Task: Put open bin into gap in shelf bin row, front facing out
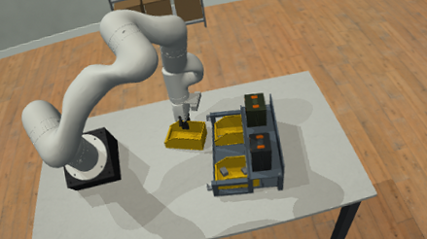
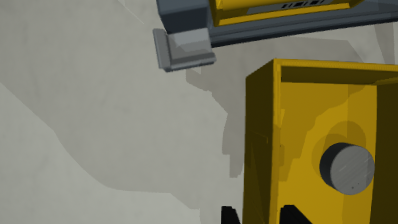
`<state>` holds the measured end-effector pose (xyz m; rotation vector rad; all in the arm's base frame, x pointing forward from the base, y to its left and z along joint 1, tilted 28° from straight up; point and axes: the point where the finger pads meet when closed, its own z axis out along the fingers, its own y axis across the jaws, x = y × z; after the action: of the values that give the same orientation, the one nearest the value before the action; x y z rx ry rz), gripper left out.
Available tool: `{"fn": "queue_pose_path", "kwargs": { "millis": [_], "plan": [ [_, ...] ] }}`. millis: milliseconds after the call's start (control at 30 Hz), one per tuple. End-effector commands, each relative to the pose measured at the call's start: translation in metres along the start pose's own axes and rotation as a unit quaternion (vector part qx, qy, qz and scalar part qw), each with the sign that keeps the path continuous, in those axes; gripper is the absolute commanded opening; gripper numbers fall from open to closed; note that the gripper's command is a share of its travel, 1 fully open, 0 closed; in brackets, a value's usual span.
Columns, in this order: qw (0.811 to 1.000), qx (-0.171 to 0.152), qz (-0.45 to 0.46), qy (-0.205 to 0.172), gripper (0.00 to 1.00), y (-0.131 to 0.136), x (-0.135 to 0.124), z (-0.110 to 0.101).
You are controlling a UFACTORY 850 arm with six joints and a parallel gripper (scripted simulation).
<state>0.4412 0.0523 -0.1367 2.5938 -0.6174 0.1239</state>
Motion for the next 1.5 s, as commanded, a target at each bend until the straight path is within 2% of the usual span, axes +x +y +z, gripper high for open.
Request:
{"fn": "queue_pose_path", "kwargs": {
  "millis": [0, 300, 333, 1467],
  "plan": [
    [1.000, 0.001, 0.000, 0.001, 0.29, -0.0007, 0.0006, -0.0009],
    [1.000, 0.001, 0.000, 0.001, 0.29, -0.0007, 0.0006, -0.0009],
    [1.000, 0.001, 0.000, 0.001, 0.00, -0.0006, 0.0006, -0.0009],
    [1.000, 0.001, 0.000, 0.001, 0.00, -0.0006, 0.0006, -0.0009]
  ]
}}
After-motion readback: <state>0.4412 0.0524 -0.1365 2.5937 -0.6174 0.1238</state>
